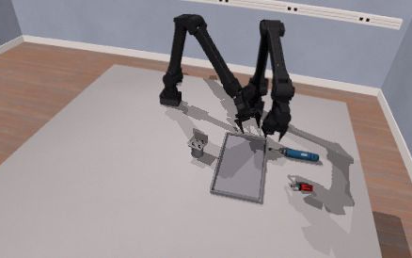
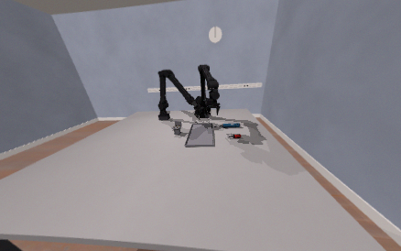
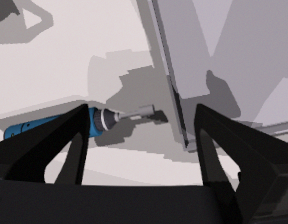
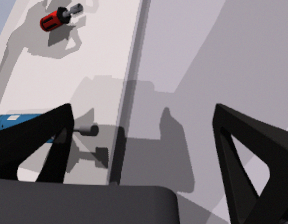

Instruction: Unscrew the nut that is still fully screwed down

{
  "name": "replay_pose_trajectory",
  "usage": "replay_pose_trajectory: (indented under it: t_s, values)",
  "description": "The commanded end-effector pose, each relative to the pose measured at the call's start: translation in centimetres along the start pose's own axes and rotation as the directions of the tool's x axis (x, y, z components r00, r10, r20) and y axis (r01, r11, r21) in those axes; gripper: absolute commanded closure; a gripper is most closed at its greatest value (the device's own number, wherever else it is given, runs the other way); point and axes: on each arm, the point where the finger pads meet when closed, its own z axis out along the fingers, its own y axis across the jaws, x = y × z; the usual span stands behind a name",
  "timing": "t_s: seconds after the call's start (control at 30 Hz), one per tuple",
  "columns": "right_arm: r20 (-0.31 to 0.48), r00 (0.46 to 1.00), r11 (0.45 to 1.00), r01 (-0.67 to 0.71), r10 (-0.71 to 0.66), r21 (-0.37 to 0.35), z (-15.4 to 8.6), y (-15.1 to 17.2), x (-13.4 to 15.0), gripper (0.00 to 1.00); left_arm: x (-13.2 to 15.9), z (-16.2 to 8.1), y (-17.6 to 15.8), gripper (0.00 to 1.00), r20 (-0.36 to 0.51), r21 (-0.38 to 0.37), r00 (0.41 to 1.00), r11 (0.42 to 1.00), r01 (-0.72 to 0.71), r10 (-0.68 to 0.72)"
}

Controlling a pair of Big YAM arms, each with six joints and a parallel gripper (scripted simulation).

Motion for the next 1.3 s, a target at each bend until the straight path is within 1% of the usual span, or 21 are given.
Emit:
replay_pose_trajectory:
  t_s: [0.0, 0.13, 0.2, 0.23, 0.3, 0.33, 0.4, 0.5, 0.57, 0.7, 0.77, 0.8, 0.87, 0.9, 0.97, 1.07, 1.13, 1.27]
  values:
    - [0.014, 0.999, 0.999, -0.03, 0.031, -0.023, -0.1, 1.7, -1.0, 0.14, -2.6, -2.7, -0.2, 0.35, 0.043, -0.03, 0.99, 0.991, -0.131, 0.132]
    - [0.014, 0.999, 0.999, -0.03, 0.031, -0.023, -0.1, 1.7, -1.0, 0.14, -3.1, -4.1, -1.2, 0.35, 0.058, -0.047, 0.972, 0.973, -0.226, 0.228]
    - [0.014, 0.999, 0.999, -0.03, 0.031, -0.023, -0.1, 1.7, -1.0, 0.14, -3.0, -3.3, -1.0, 0.35, 0.043, -0.035, 0.974, 0.975, -0.222, 0.223]
    - [0.014, 0.999, 0.999, -0.03, 0.031, -0.023, -0.1, 1.7, -1.0, 0.14, -2.7, -3.0, -0.2, 0.35, 0.039, -0.032, 0.978, 0.978, -0.205, 0.207]
    - [0.014, 0.999, 0.999, -0.03, 0.031, -0.023, -0.1, 1.7, -1.0, 0.14, -2.7, -3.0, -0.2, 0.35, 0.039, -0.032, 0.978, 0.978, -0.205, 0.207]
    - [0.014, 0.999, 0.999, -0.03, 0.031, -0.023, -0.1, 1.7, -1.0, 0.14, -3.2, -3.7, -1.4, 0.35, 0.047, -0.041, 0.967, 0.967, -0.25, 0.252]
    - [0.014, 0.999, 0.999, -0.03, 0.031, -0.023, -0.1, 1.7, -1.0, 0.14, -3.4, -4.7, -1.9, 0.35, 0.058, -0.054, 0.953, 0.954, -0.296, 0.299]
    - [0.014, 0.999, 0.999, -0.03, 0.031, -0.023, -0.1, 1.7, -1.0, 0.14, -3.7, -4.9, -2.6, 0.35, 0.053, -0.056, 0.928, 0.929, -0.365, 0.368]
    - [0.014, 0.999, 0.999, -0.03, 0.031, -0.023, -0.1, 1.7, -1.0, 0.14, -4.0, -4.4, -3.1, 0.35, 0.039, -0.047, 0.91, 0.91, -0.411, 0.413]
    - [0.014, 0.999, 0.999, -0.03, 0.031, -0.023, -0.1, 1.7, -1.0, 0.14, -4.3, -5.8, -4.1, 0.35, 0.049, -0.067, 0.865, 0.865, -0.496, 0.5]
    - [0.014, 0.999, 0.999, -0.03, 0.031, -0.023, -0.1, 1.7, -1.0, 0.14, -4.3, -4.9, -3.9, 0.35, 0.037, -0.052, 0.868, 0.868, -0.493, 0.495]
    - [0.014, 0.999, 0.999, -0.03, 0.031, -0.023, -0.1, 1.7, -1.0, 0.14, -4.0, -4.7, -3.2, 0.35, 0.033, -0.048, 0.876, 0.877, -0.479, 0.481]
    - [0.014, 0.999, 0.999, -0.03, 0.031, -0.023, -0.1, 1.7, -1.0, 0.14, -4.0, -4.7, -3.2, 0.35, 0.033, -0.048, 0.876, 0.877, -0.479, 0.481]
    - [0.014, 0.999, 0.999, -0.03, 0.031, -0.023, -0.1, 1.7, -1.0, 0.14, -4.4, -5.3, -4.4, 0.35, 0.04, -0.058, 0.853, 0.853, -0.519, 0.521]
    - [0.014, 0.999, 0.999, -0.03, 0.031, -0.023, -0.1, 1.7, -1.0, 0.14, -4.5, -6.3, -4.9, 0.35, 0.046, -0.074, 0.826, 0.827, -0.558, 0.562]
    - [0.014, 0.999, 0.999, -0.03, 0.031, -0.023, -0.1, 1.7, -1.0, 0.14, -4.8, -6.6, -5.6, 0.35, 0.041, -0.075, 0.783, 0.783, -0.617, 0.621]
    - [0.014, 0.999, 0.999, -0.03, 0.031, -0.023, -0.1, 1.7, -1.0, 0.14, -5.0, -6.0, -6.2, 0.35, 0.029, -0.063, 0.752, 0.752, -0.656, 0.659]
    - [0.014, 0.999, 0.999, -0.03, 0.031, -0.023, -0.1, 1.7, -1.0, 0.14, -5.2, -7.5, -7.2, 0.35, 0.033, -0.085, 0.684, 0.684, -0.724, 0.729]
